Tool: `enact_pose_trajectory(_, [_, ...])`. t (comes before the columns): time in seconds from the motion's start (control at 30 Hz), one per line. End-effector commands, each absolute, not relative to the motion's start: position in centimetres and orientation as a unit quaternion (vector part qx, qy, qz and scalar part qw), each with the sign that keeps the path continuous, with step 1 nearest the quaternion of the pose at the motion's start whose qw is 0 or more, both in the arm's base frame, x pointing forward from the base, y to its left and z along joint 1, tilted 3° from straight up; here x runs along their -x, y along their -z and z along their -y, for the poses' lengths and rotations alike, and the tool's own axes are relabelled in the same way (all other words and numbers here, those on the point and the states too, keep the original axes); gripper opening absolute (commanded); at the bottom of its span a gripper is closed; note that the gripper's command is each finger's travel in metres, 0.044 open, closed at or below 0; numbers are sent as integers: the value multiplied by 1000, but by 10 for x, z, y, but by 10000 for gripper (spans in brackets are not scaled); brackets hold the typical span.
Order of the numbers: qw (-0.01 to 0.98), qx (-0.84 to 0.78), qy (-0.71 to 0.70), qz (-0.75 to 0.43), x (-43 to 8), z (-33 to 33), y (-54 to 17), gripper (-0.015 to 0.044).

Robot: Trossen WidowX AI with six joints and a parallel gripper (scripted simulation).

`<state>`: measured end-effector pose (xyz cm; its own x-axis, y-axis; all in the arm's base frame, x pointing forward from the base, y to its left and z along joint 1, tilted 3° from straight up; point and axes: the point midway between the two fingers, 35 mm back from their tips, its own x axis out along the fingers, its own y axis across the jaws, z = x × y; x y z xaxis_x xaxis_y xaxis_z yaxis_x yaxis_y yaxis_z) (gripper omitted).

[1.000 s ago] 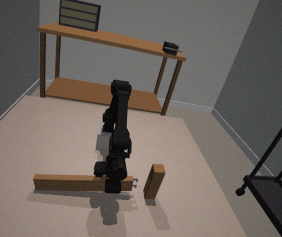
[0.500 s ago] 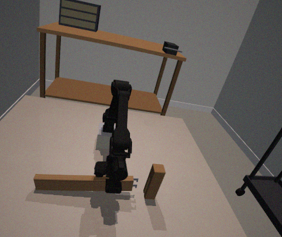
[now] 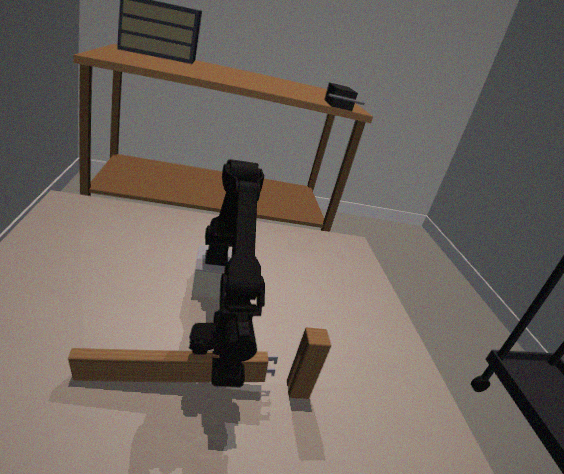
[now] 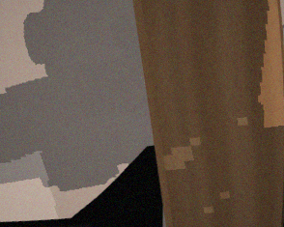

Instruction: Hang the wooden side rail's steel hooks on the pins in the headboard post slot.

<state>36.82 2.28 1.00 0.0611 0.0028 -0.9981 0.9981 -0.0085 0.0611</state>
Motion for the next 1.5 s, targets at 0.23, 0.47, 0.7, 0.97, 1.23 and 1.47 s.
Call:
enact_pose_trajectory(0.23, [514, -521, 484, -480, -370, -24, -11, 0])
enact_pose_trajectory(0.47, [514, -521, 484, -480, -369, -25, -10, 0])
enact_pose_trajectory(0.7, [514, -521, 484, -480, -368, -26, -10, 0])
enact_pose_trajectory(0.97, [514, -521, 484, -480, -369, -27, -11, 0])
enact_pose_trajectory(1.23, [514, -521, 484, -480, -370, -28, -12, 0])
enact_pose_trajectory(1.47, [514, -521, 484, -480, -371, -29, -12, 0])
